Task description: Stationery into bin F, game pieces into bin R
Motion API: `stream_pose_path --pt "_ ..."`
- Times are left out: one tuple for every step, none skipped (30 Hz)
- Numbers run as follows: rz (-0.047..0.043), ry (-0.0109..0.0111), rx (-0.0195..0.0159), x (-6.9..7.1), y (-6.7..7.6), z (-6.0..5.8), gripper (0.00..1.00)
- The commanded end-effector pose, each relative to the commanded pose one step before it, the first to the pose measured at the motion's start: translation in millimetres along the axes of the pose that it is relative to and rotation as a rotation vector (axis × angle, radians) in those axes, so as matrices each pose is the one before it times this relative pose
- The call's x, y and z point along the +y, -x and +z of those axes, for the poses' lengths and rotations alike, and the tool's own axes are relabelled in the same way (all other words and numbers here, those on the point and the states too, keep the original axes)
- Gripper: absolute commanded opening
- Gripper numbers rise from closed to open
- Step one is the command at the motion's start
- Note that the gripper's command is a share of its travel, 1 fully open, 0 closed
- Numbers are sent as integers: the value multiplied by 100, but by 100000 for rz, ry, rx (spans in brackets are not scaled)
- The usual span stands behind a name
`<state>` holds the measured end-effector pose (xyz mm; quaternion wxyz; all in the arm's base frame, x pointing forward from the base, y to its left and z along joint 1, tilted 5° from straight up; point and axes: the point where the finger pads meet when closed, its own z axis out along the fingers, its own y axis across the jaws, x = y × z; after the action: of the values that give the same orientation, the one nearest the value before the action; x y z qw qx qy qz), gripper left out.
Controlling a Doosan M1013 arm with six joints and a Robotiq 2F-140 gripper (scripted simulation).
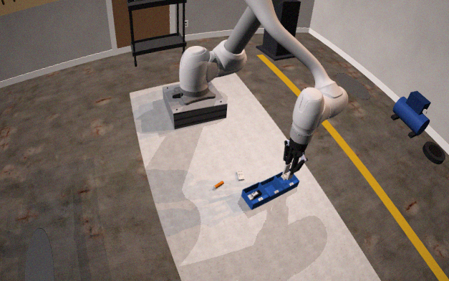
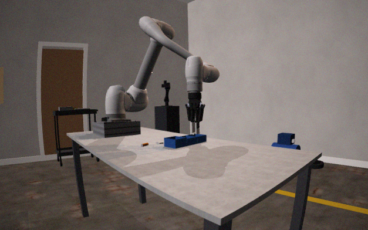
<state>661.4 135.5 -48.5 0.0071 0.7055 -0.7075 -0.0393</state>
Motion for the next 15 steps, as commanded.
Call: stream_pose_path --pt "-4 -18 -25 -6 6 704 13" --pt "0 0 0 0 0 200 13" --pt "0 0 0 0 0 200 13" --pt "0 0 0 0 0 200 13" --pt "0 0 0 0 0 200 13" --pt "0 0 0 0 0 0 13" --pt "0 0 0 0 0 0 13" --pt "0 0 0 0 0 200 13" --pt "0 0 0 0 0 200 13" --pt "0 0 0 0 0 200 13" --pt "0 0 0 0 0 200 13" --pt "0 0 0 0 0 200 13" --pt "0 0 0 0 0 200 13" --pt "0 0 0 0 0 200 13" --pt "0 0 0 7 -6 140 13"
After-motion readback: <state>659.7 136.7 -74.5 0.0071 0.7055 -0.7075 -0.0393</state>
